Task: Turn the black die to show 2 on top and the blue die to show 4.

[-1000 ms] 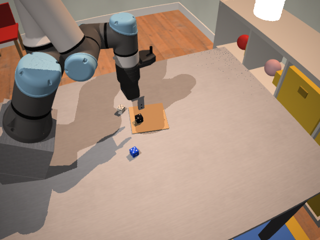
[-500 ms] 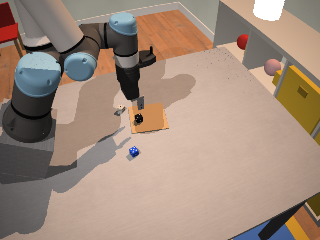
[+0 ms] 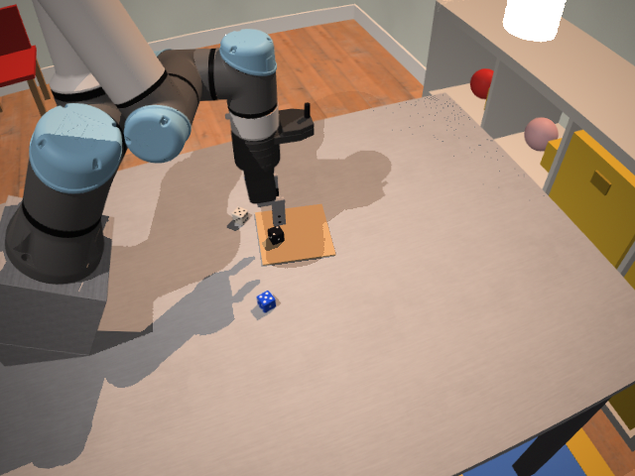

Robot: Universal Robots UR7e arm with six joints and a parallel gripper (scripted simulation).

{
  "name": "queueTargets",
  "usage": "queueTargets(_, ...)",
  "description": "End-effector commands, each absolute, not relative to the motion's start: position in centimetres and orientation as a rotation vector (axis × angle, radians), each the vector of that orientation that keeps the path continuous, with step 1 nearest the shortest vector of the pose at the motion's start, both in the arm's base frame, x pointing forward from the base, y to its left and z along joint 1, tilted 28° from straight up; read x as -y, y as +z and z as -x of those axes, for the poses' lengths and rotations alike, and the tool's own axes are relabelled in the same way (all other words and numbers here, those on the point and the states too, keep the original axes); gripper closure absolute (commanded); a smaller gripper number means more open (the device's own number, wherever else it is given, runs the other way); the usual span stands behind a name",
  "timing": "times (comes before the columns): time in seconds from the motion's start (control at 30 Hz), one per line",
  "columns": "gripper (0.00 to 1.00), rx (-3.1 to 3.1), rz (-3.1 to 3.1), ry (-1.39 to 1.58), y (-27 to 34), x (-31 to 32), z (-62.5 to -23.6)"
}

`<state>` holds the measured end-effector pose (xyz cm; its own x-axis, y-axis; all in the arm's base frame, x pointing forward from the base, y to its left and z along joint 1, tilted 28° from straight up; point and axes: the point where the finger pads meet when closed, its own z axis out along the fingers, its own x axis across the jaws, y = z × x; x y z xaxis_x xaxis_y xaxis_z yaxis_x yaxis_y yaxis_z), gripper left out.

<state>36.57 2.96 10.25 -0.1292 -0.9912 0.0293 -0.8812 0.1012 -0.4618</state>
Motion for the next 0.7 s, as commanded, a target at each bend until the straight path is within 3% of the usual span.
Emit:
queueTargets(0.0,0.0,-2.2,1.699,-0.507,10.2,-2.0,-36.5)
queueTargets(0.67,0.0,-2.579,0.851,-0.313,9.6,2.4,-35.6)
